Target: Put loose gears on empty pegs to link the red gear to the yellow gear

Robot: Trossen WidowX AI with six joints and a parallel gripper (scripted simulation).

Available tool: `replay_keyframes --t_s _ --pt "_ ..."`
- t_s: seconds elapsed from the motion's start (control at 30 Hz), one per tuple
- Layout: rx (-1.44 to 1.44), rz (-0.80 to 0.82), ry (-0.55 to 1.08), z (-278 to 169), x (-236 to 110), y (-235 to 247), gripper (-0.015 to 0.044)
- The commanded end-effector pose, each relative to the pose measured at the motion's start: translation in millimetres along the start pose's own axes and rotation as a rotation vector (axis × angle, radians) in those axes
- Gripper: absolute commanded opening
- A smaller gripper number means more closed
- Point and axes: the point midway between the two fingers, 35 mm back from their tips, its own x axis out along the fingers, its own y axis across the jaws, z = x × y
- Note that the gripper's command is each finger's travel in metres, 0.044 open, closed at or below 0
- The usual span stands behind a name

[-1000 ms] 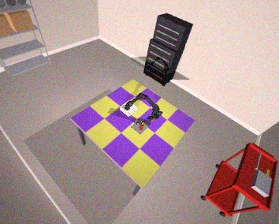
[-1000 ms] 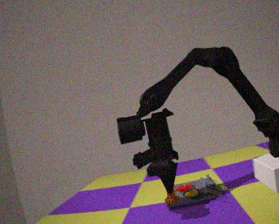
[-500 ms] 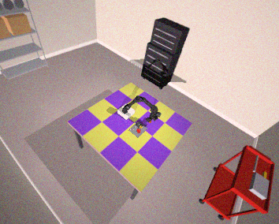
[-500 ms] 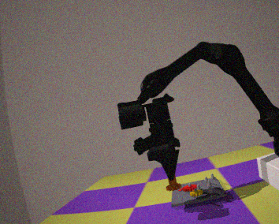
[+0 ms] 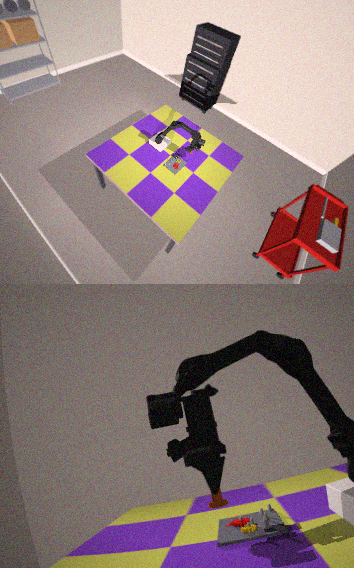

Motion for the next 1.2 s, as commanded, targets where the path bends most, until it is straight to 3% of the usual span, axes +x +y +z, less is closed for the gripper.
replay_keyframes --t_s 0.0,0.3,1.17 --pt "0.004 0.002 -0.003 -1.1 -9.9 0.3 0.0" --pt "0.004 0.002 -0.002 -5.1 -29.0 -0.1 0.0" --pt "-0.007 -0.001 -0.005 -5.2 -6.7 -45.0 0.0"
